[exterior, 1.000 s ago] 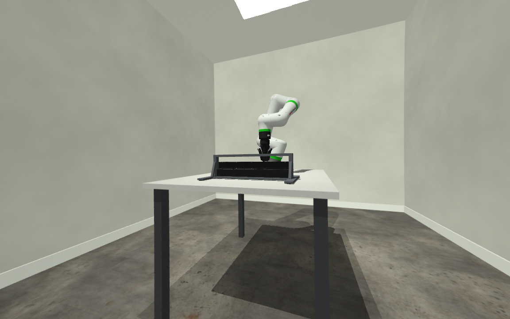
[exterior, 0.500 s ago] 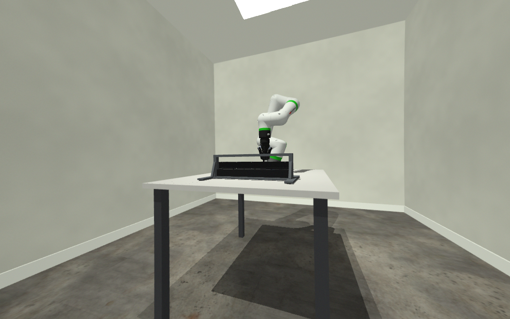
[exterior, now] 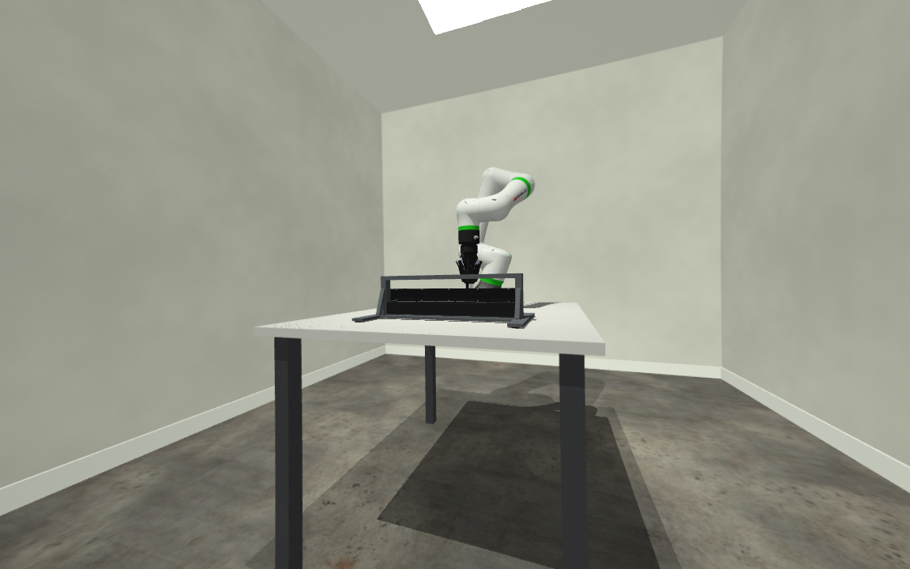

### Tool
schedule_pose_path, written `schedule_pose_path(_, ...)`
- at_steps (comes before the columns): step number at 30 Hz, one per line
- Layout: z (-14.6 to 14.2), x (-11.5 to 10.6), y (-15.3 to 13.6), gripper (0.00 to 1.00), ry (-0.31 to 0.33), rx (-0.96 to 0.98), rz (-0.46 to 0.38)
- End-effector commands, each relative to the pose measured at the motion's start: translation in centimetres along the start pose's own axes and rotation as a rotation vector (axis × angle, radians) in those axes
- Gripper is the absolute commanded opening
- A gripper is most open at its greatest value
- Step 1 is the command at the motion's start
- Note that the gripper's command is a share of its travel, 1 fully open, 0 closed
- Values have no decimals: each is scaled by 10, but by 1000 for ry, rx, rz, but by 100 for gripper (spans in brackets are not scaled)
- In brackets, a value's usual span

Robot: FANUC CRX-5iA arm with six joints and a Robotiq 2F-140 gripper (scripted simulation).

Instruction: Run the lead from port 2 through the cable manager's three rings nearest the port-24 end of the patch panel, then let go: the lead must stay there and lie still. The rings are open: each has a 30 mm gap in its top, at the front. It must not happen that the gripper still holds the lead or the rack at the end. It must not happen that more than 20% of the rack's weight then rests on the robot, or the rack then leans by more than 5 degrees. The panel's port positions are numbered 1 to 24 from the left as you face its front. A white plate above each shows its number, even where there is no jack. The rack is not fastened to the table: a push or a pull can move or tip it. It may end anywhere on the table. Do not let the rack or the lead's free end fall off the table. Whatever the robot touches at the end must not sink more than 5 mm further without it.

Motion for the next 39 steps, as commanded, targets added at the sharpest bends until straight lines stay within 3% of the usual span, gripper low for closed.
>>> schedule_pose_path(1, -38, -18, -1, 0, 4, -97, -1)
schedule_pose_path(5, -67, -30, -1, 0, 4, -165, 0)
schedule_pose_path(7, -67, -30, -1, 0, 4, -165, 0)
schedule_pose_path(8, -88, -40, -2, 0, 4, -215, 0)
schedule_pose_path(22, -183, -82, -5, 0, 4, -438, -1)
schedule_pose_path(24, -183, -82, -5, 0, 4, -438, -1)
schedule_pose_path(25, -203, -91, -5, 0, 4, -486, 0)
schedule_pose_path(34, -262, -117, -6, 0, 4, -626, 0)
schedule_pose_path(39, -271, -121, -5, 0, 4, -648, 0)
Point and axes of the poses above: the point where the finger pads meet when closed, its own x axis out along the fingers, its own z axis across the jaws, y = z × x, the point moved 5 cm from there along -x, back along the fingers, and after that the axes turned 10 degrees about -x, right-handed, at the moved point
